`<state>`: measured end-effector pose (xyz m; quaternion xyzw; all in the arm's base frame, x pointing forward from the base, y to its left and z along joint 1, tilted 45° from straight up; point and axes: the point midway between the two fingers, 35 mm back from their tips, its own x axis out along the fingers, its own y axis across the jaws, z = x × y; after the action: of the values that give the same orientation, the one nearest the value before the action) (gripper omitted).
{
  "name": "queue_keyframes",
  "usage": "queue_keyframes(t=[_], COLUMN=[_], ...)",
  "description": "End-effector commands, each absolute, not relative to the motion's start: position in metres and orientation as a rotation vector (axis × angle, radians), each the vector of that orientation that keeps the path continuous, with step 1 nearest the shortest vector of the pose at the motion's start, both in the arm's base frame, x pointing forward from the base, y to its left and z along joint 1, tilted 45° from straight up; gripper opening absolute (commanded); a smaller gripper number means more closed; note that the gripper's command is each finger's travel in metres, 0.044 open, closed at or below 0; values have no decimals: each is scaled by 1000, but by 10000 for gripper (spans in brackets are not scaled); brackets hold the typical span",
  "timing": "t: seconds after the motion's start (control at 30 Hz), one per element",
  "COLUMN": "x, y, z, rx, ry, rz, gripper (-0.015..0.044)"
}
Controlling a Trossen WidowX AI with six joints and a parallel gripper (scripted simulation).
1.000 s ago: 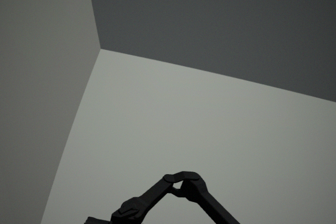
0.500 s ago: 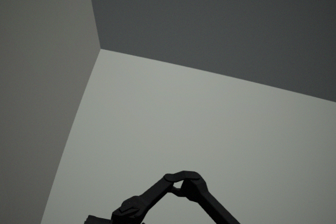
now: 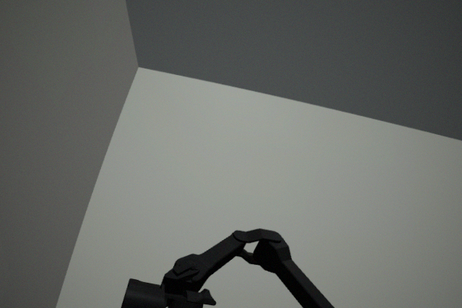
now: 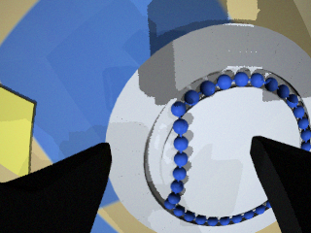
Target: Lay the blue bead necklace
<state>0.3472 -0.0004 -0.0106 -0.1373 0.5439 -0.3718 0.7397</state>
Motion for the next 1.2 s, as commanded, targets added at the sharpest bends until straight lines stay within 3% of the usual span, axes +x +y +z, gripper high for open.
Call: queue_keyframes(t=[0.0, 0.07, 1.03, 1.17], x=[346, 346, 351, 351], y=[1, 0, -28, -27], z=[-8, -9, -36, -35], rx=[-329, -329, -330, -321], ry=[1213, 1213, 1213, 1213], rz=[-796, -796, -797, -801], gripper=[151, 120, 120, 15])
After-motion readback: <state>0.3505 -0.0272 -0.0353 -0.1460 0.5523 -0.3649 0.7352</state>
